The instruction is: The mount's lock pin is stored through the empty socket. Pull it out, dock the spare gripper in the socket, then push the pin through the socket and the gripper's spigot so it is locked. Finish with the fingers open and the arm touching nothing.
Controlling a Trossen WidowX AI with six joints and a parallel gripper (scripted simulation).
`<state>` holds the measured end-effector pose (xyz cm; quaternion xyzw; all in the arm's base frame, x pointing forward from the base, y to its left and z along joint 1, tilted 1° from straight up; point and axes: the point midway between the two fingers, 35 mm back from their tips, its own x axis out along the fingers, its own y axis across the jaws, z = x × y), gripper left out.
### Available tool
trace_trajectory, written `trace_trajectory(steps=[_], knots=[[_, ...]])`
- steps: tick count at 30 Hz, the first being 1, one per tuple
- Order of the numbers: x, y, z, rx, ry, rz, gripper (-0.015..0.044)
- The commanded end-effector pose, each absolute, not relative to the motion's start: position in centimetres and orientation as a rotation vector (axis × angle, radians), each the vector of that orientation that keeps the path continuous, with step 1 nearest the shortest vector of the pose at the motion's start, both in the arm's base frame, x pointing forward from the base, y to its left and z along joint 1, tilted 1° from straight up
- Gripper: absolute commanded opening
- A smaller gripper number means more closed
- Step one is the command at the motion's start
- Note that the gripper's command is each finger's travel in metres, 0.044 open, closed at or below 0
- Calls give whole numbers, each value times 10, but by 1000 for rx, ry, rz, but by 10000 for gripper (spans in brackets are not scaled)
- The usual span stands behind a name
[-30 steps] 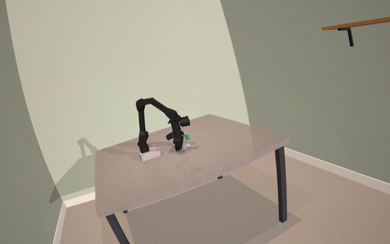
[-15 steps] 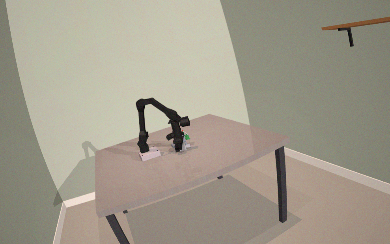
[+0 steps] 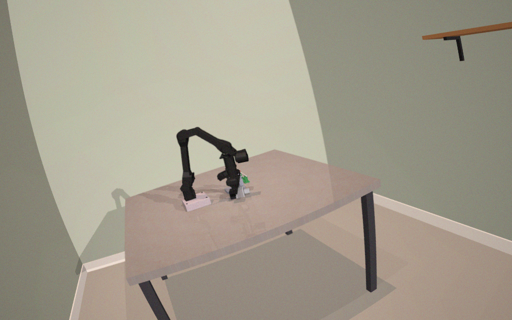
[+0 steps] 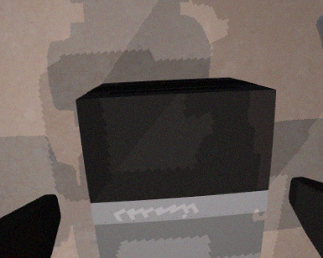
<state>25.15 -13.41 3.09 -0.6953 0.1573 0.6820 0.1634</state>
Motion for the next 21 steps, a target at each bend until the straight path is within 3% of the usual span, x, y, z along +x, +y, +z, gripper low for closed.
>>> trace_trajectory(steps=[1, 21], knots=[[251, -134, 40, -1983, 449, 1945, 440], [250, -134, 57, -1979, 448, 1948, 440]])
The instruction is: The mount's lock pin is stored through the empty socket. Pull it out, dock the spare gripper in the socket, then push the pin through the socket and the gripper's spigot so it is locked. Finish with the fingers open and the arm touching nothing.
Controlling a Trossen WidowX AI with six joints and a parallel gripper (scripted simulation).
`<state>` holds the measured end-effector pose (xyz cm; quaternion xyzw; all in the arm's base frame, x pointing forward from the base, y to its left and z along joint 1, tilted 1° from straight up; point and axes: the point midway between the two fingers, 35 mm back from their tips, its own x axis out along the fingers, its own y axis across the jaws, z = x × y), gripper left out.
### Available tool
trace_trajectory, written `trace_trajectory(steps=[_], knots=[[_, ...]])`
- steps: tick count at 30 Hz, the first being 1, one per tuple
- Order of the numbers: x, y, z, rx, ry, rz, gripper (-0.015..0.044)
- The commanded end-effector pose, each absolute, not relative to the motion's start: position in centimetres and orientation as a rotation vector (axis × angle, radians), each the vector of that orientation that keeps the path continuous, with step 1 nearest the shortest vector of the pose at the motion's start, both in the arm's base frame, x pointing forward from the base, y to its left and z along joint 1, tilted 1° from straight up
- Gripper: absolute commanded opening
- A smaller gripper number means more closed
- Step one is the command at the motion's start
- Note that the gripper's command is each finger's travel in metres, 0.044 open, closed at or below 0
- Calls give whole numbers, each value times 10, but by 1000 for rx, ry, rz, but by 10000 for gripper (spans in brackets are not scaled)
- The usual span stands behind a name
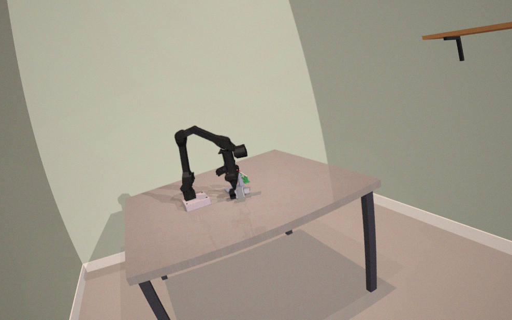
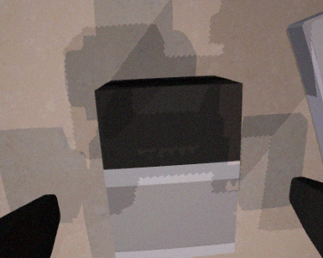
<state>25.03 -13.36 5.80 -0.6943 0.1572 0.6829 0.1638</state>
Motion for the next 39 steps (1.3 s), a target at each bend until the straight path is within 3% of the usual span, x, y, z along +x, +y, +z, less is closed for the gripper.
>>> trace_trajectory(steps=[1, 22, 31, 39], knots=[[250, -134, 57, -1979, 448, 1948, 440], [251, -135, 110, -2037, 397, 1968, 440], [251, -135, 115, -2661, -463, 2295, 440], [250, -135, 121, -3012, -1542, 2485, 440]])
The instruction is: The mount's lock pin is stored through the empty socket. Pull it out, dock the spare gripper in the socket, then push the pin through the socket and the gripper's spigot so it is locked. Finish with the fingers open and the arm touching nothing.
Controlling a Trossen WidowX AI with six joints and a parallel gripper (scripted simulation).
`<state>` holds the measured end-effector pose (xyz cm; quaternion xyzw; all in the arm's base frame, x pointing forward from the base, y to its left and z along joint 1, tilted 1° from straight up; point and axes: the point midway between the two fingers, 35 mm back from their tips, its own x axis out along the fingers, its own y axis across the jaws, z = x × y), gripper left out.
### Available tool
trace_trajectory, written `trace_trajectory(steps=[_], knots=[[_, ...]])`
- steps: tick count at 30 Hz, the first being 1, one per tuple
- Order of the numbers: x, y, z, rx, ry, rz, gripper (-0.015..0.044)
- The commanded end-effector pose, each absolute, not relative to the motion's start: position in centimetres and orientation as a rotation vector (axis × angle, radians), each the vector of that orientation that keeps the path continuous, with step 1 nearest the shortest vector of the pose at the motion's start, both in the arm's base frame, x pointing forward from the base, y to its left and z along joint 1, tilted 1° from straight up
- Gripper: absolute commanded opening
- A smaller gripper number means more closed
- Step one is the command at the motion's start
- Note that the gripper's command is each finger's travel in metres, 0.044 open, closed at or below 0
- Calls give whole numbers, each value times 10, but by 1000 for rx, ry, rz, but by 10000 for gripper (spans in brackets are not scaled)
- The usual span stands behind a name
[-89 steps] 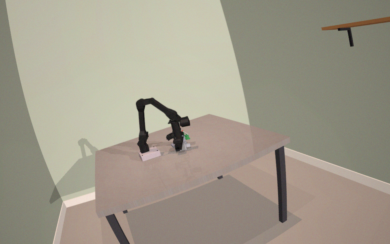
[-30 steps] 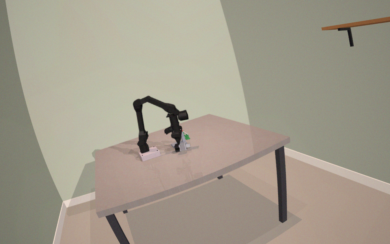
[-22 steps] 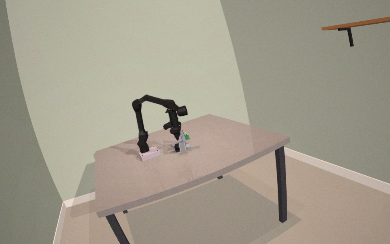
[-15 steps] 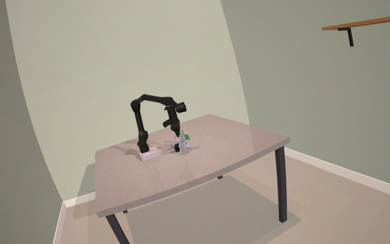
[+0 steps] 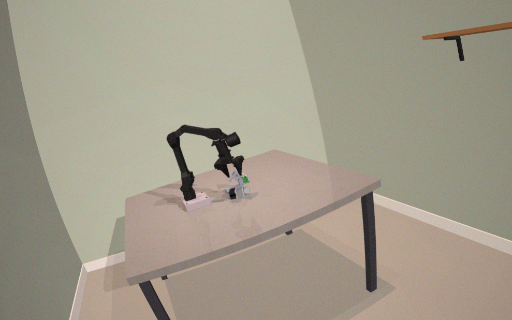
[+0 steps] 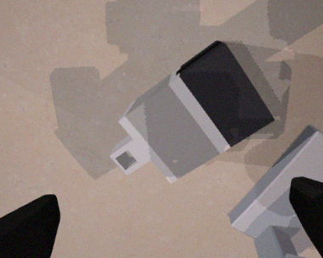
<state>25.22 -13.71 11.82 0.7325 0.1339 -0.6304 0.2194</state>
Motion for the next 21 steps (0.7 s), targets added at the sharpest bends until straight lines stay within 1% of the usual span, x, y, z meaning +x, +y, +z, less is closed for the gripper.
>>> trace_trajectory(steps=[1, 11, 21], knots=[[250, -135, 121, 1420, 798, -1172, 440], [250, -134, 126, 929, 933, -814, 440], [249, -134, 130, 404, 995, -498, 440]])
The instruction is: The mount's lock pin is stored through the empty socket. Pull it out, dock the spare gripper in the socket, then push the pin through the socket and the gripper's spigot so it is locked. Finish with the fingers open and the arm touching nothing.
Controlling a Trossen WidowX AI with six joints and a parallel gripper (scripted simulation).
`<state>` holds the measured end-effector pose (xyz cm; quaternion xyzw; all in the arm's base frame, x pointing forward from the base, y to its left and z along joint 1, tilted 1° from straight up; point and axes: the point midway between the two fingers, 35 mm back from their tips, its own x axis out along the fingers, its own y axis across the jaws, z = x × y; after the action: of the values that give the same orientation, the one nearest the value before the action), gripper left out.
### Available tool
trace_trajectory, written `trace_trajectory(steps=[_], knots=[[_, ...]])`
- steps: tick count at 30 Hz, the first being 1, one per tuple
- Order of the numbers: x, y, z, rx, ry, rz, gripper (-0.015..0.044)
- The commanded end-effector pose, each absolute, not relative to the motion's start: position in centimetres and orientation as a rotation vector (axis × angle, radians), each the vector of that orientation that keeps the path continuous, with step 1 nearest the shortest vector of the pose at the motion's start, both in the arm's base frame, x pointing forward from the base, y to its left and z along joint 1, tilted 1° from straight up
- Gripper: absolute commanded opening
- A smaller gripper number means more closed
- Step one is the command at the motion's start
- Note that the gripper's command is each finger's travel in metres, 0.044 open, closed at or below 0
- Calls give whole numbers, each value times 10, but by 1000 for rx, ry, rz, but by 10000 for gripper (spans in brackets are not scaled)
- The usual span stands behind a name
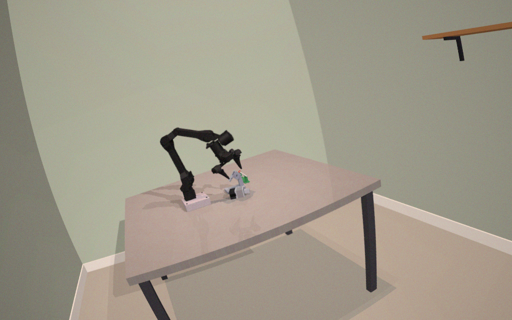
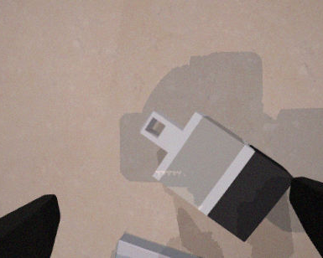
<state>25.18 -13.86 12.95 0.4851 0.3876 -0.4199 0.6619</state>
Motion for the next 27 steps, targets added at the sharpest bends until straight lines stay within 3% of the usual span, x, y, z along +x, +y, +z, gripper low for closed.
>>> trace_trajectory(steps=[1, 27], knots=[[249, -134, 131, 351, 998, -468, 440], [251, -135, 112, 245, 1006, -411, 440]])
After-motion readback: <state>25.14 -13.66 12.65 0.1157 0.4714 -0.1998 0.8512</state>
